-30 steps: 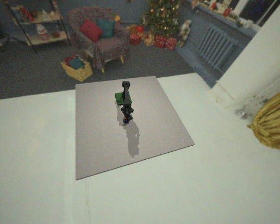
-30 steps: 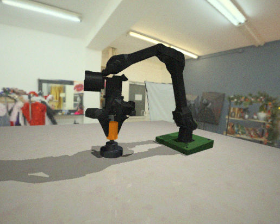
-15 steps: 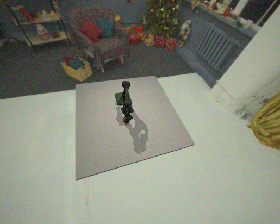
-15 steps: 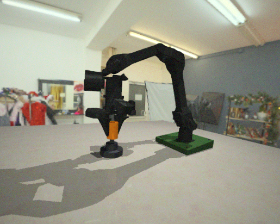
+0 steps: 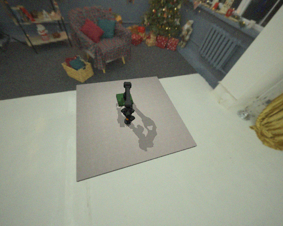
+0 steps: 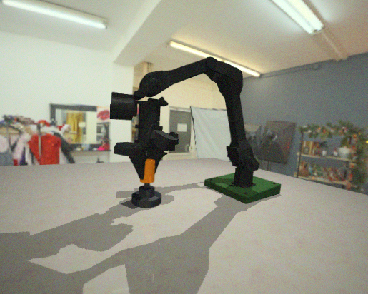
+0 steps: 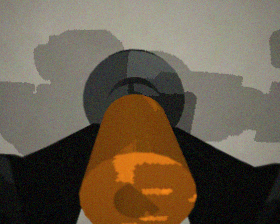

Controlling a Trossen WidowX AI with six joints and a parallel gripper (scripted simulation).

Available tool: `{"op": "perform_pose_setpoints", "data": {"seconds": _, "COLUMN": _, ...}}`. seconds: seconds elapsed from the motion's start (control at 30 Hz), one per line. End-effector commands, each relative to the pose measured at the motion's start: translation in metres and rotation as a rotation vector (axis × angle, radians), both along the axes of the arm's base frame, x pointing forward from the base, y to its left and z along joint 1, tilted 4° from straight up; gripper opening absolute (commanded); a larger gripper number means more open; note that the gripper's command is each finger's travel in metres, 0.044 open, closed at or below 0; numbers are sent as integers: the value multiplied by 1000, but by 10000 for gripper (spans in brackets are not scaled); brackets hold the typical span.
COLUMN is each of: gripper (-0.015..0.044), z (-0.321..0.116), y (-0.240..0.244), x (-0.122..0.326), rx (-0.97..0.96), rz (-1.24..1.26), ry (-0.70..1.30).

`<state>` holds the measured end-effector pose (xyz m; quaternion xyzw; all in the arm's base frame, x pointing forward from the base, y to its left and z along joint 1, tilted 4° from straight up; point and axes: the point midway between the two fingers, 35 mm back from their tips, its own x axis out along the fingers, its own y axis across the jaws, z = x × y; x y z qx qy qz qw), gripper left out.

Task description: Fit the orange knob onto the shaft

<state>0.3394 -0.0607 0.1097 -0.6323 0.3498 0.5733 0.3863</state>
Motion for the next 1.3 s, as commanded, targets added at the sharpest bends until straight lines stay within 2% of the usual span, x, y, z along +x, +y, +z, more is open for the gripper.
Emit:
{"op": "perform_pose_setpoints", "data": {"seconds": 0.0, "gripper": 0, "z": 0, "y": 0, "x": 0, "rx": 0, "rz": 6, "ry": -3}}
{"op": "perform_pose_setpoints", "data": {"seconds": 1.27, "gripper": 0, "z": -18, "y": 0, "x": 1, "rx": 0, "rz": 4, "ry": -1}}
